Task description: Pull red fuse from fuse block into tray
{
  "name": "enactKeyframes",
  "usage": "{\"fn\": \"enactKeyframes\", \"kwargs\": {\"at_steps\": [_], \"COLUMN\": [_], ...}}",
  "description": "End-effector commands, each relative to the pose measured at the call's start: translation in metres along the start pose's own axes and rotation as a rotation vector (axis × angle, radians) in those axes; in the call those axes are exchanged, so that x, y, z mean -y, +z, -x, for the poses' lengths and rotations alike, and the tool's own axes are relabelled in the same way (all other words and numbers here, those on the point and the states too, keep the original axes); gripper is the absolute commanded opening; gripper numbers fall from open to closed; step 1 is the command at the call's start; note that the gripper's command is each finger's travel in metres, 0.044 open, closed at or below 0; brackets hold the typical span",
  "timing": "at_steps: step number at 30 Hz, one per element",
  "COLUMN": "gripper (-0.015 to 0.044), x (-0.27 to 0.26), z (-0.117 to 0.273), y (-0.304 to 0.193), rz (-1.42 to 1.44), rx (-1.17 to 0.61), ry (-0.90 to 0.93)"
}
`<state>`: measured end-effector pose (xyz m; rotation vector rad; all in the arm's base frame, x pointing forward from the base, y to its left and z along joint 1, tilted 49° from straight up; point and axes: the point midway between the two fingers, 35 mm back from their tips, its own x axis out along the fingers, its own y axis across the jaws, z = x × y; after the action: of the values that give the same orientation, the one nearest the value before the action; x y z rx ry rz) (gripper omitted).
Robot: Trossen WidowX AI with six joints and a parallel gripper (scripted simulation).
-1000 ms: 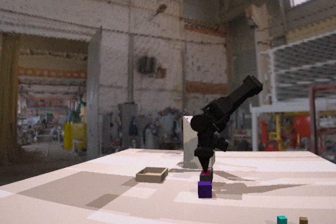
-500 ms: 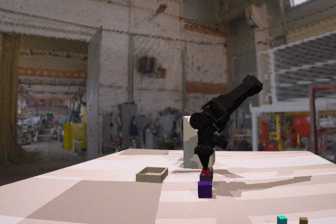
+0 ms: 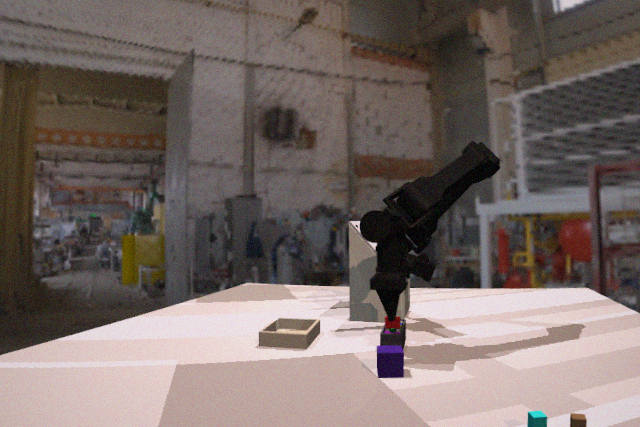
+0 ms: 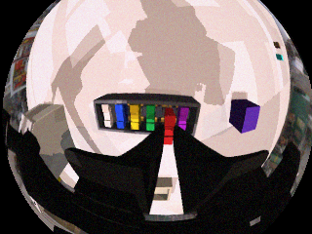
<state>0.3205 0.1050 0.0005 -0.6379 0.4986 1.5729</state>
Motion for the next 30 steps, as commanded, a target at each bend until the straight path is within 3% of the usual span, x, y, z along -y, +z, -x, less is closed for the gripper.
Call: {"fn": "enactKeyframes", "kwargs": {"at_steps": [1, 30], "gripper": [0.0, 0.0], "x": [0.0, 0.0], "z": [0.002, 0.024], "y": [0.0, 0.0], "rz": [0.003, 0.002], "rx": [-0.002, -0.001], "ry": [0.001, 0.001]}}
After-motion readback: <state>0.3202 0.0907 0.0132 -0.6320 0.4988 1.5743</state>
